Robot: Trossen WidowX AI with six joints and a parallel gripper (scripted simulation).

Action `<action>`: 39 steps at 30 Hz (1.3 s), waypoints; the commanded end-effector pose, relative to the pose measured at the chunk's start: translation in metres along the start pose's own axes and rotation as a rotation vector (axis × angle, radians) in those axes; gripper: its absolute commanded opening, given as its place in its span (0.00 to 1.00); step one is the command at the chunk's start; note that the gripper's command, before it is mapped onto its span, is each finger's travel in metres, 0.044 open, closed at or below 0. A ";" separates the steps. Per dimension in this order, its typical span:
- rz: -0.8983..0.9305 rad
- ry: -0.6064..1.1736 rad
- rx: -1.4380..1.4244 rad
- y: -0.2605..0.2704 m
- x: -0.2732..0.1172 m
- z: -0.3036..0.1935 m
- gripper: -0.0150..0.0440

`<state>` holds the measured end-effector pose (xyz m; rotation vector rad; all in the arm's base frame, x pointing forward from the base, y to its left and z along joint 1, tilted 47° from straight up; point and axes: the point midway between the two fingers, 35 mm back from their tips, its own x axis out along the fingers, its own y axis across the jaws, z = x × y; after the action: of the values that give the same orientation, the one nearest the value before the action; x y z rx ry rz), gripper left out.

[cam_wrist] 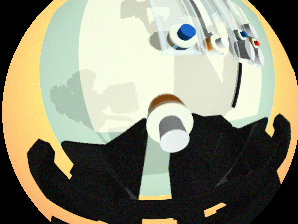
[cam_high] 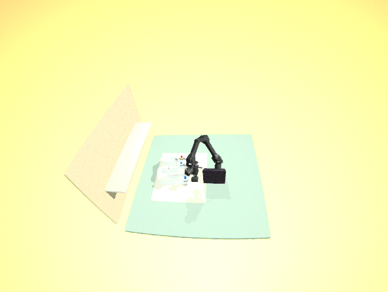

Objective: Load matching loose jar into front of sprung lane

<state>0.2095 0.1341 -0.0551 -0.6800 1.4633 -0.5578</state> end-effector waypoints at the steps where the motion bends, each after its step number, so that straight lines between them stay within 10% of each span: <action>1: 0.014 -0.006 -0.004 -0.019 0.003 0.016 0.25; 39: -0.015 -0.004 -0.051 -0.136 0.069 0.063 0.25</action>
<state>0.2853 0.0010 -0.0028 -0.7204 1.4681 -0.5317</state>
